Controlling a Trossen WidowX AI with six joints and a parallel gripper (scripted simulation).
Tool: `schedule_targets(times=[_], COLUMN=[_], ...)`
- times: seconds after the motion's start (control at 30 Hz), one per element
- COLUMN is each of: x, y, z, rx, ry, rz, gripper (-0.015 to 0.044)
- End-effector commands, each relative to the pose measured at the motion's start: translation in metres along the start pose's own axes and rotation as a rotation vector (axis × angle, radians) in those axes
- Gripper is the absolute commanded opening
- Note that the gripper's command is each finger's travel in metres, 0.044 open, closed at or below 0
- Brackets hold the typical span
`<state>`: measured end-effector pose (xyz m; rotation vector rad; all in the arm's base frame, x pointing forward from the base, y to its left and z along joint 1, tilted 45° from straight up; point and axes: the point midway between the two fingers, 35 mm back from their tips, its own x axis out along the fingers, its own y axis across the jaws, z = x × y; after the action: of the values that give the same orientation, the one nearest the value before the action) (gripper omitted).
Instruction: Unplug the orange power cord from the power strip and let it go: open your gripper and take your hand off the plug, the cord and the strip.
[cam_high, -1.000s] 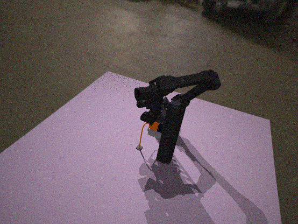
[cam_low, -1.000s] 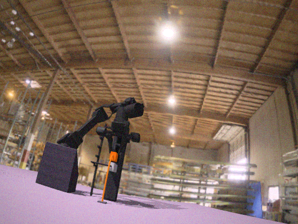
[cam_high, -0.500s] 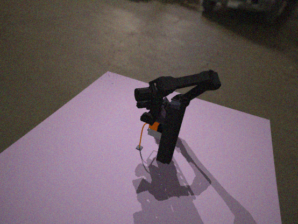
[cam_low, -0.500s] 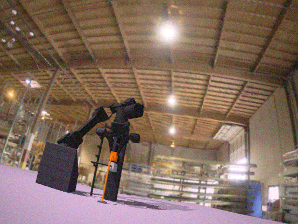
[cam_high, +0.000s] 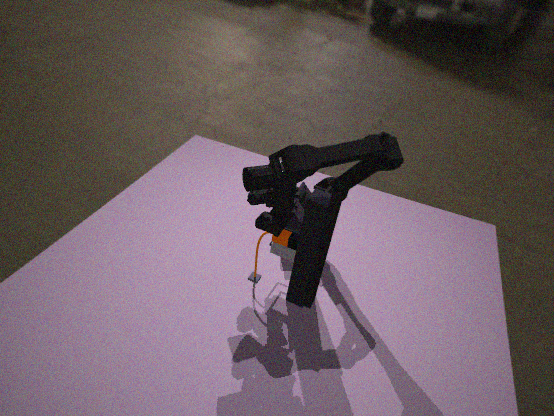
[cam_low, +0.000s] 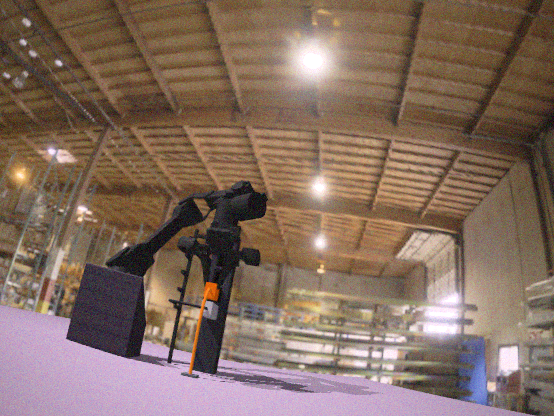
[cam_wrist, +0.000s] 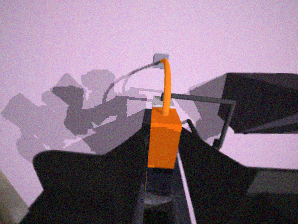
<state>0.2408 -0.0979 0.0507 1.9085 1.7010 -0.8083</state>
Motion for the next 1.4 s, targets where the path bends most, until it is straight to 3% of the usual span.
schedule_targets(times=[0.0,0.47,0.9,1.03,1.17,1.37], x=[-0.005,-0.009,-0.005,-0.011,-0.019,-0.02], y=[0.001,0.0,0.0,0.001,-0.001,-0.001], z=[0.021,0.043,0.036,0.058,0.094,0.096], rx=[0.003,0.004,0.006,0.006,0.005,0.005], ry=[-0.038,-0.039,-0.035,-0.038,-0.039,-0.039], rz=[0.006,0.008,0.009,0.009,0.009,0.009], gripper=[0.0,0.0,0.0341,0.044,0.044,0.044])
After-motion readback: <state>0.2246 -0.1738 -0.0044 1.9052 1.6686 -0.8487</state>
